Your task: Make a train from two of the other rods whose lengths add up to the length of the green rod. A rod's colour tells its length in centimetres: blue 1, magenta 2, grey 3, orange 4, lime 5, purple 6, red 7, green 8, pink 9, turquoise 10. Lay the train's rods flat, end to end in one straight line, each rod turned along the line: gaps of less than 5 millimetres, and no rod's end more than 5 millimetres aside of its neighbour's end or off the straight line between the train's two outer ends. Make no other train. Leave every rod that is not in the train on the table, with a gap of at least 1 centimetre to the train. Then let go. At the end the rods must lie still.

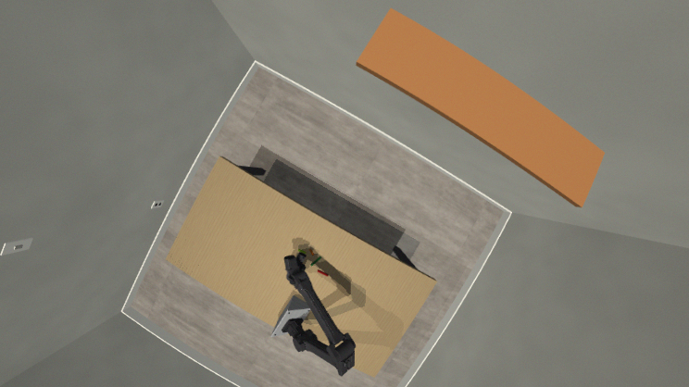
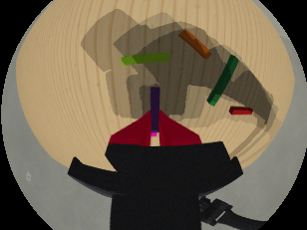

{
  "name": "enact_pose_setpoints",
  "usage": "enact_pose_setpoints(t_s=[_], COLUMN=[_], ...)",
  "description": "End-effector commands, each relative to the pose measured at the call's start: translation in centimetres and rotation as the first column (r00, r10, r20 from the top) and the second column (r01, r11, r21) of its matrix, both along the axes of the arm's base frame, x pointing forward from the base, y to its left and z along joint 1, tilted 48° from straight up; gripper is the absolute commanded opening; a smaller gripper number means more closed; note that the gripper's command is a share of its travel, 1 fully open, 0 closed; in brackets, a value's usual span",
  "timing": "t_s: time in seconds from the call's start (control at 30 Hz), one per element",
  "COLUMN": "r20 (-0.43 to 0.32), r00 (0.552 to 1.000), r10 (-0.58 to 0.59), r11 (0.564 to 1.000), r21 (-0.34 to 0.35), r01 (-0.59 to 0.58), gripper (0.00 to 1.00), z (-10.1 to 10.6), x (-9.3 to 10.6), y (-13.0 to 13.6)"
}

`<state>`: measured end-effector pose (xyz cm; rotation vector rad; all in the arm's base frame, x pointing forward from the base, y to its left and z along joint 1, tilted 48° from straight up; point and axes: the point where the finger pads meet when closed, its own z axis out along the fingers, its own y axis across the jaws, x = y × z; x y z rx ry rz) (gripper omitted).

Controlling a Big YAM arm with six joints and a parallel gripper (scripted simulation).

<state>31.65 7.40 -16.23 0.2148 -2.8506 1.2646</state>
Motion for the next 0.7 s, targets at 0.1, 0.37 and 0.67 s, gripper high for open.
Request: enact_pose_setpoints(t_s=[0.1, 0.37, 0.67], r20=[0.046, 0.045, 0.039], r00=[0.999, 0.999, 0.999], r10=[0.021, 0.021, 0.019], r11=[0.999, 0.999, 0.999], r21=[0.033, 0.032, 0.026], r01=[-0.022, -0.022, -0.020], gripper=[0.03, 0.03, 0.03], z=[-0.19, -0.20, -0.44], x=[2.03, 2.02, 1.85], y=[2.10, 2.10, 2.10])
